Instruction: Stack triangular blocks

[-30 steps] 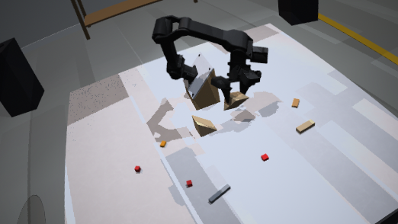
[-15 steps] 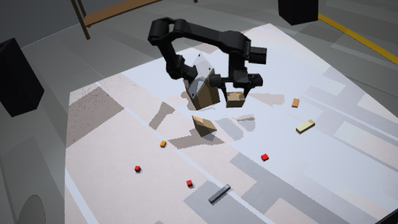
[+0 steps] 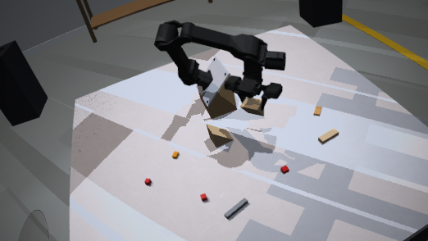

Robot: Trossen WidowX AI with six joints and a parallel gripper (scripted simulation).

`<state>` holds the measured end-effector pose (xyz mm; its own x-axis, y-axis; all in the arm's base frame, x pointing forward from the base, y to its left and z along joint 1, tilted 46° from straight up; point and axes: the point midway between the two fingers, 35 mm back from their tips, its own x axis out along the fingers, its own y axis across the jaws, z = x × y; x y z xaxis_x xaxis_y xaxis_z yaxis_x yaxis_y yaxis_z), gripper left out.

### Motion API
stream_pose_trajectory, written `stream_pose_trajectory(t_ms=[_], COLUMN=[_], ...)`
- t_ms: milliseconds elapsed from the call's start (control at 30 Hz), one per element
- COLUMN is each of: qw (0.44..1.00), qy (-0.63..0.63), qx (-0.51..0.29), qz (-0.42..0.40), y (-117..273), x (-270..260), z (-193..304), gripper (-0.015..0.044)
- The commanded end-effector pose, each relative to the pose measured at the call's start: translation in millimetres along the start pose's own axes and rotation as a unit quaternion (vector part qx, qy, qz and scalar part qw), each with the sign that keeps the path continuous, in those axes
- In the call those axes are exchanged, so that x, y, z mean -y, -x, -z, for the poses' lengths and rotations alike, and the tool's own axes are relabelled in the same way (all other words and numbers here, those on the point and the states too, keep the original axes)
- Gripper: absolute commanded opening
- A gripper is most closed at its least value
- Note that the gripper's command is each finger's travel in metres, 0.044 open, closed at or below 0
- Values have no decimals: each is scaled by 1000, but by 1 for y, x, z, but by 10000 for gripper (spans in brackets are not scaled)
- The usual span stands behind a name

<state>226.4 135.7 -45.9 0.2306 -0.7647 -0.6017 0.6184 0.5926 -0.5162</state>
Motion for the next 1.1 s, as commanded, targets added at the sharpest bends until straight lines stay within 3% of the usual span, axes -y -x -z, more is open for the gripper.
stream_pose_trajectory(t_ms=[0,533,1067], qw=[997,939,935], qy=[-78,-338,-347], qx=[-18,-72,-74], qz=[-4,4,5], y=[2,6,25], x=[-2,-4,18], z=[-1,-6,-19], gripper=[0,0,0])
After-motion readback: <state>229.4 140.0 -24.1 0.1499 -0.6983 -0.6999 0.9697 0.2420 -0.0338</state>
